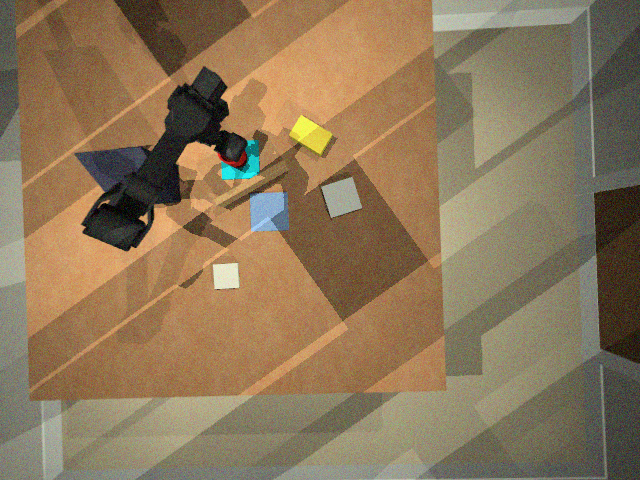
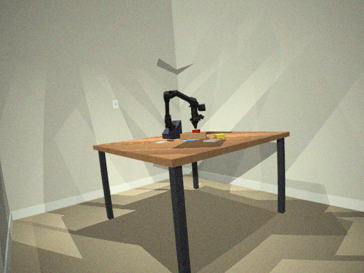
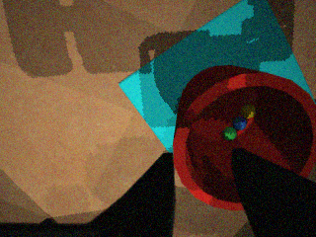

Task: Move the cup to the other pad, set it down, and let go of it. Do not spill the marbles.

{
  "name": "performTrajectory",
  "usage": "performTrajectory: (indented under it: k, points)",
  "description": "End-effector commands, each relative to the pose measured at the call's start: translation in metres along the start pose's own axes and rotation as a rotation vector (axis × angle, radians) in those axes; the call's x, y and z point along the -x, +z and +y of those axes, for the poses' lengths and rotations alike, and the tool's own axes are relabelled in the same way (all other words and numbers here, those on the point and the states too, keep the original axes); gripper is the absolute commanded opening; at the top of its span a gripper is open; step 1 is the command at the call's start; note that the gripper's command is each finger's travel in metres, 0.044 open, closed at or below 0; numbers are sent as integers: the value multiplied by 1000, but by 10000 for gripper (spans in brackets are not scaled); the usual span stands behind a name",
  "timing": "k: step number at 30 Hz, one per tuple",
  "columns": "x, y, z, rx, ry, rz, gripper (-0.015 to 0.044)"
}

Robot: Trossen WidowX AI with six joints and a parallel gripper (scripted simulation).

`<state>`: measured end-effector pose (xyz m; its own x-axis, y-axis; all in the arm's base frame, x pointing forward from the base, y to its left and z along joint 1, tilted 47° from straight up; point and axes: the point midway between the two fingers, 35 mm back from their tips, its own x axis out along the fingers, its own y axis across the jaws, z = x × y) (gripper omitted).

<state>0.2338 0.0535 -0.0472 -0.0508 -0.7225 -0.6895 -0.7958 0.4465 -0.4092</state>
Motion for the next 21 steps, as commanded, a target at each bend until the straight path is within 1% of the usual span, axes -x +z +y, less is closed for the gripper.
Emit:
performTrajectory:
  k: [1, 5, 13, 17, 21]
  points:
    - [5, 0, 0, -5, 3, -2, 128]
    - [11, 0, 0, -5, 3, -1, 128]
    - [7, 0, 0, 1, 0, 1, 338]
    - [14, 1, 0, 1, 0, 0, 440]
    - [29, 2, -1, 0, 2, -1, 440]
